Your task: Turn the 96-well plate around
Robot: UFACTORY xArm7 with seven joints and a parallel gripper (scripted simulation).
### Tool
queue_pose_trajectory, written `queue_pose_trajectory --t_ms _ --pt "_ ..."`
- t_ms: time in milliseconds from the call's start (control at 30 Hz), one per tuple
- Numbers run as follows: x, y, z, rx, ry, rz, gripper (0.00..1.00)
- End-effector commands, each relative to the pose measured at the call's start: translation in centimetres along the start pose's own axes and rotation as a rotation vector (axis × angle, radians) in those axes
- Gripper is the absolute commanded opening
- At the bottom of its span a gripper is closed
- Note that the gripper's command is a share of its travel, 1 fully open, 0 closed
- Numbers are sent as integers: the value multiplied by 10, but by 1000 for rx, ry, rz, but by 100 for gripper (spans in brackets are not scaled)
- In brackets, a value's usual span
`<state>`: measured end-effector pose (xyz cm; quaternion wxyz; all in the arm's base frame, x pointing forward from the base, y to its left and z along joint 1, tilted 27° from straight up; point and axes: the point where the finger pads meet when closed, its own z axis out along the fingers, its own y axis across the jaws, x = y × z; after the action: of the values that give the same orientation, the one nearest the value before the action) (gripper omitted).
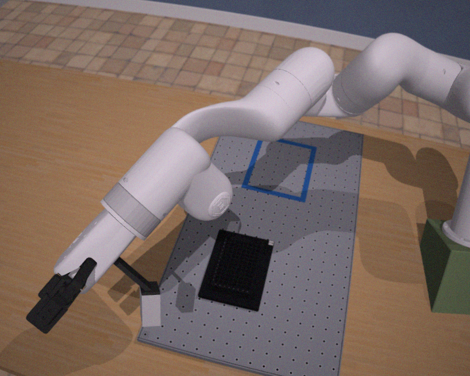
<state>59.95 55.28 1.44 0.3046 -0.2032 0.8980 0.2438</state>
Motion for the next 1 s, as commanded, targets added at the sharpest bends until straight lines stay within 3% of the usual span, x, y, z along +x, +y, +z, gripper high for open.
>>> queue_pose_trajectory --t_ms 0,533,967 --pt "-3 3 -1 -3 -4 -1 100" --pt "-3 3 -1 -3 -4 -1 100" --pt "46 -25 -25 198 134 355 100"
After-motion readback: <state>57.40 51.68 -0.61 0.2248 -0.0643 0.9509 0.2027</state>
